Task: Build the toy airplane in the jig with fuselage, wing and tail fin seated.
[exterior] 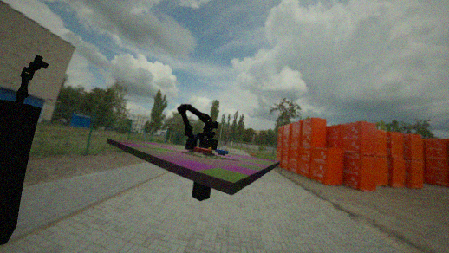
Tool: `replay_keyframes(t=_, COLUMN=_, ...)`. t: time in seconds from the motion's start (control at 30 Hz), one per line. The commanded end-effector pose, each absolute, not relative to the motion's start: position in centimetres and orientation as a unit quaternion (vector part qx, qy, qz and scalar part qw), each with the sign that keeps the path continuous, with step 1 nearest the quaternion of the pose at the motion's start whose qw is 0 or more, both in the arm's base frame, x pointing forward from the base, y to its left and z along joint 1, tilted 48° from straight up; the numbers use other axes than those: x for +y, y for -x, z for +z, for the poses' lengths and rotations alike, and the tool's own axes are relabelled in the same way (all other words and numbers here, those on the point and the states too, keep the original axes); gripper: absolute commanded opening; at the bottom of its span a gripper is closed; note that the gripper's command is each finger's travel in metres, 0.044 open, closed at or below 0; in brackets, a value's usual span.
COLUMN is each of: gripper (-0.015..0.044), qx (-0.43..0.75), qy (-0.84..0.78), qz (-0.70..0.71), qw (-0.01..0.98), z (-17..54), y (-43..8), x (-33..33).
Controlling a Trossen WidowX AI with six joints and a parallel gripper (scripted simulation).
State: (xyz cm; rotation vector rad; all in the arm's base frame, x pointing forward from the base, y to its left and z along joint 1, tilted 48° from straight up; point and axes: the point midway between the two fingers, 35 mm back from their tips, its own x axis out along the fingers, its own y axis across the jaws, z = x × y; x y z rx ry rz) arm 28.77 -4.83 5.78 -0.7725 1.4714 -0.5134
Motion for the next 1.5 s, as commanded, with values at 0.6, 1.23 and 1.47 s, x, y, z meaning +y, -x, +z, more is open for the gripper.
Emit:
replay_keyframes(t=0.6, gripper=0.044, qx=0.654, qy=0.369, qz=-0.197, qw=0.631, z=8.6, y=-28.8, x=-0.8)
replay_keyframes(t=1.23, gripper=0.044, qx=0.653, qy=0.364, qz=-0.195, qw=0.634, z=-10.0, y=-30.8, x=14.6)
replay_keyframes(t=1.47, gripper=0.044, qx=0.653, qy=0.364, qz=-0.195, qw=0.634, z=-10.3, y=-30.8, x=14.4)
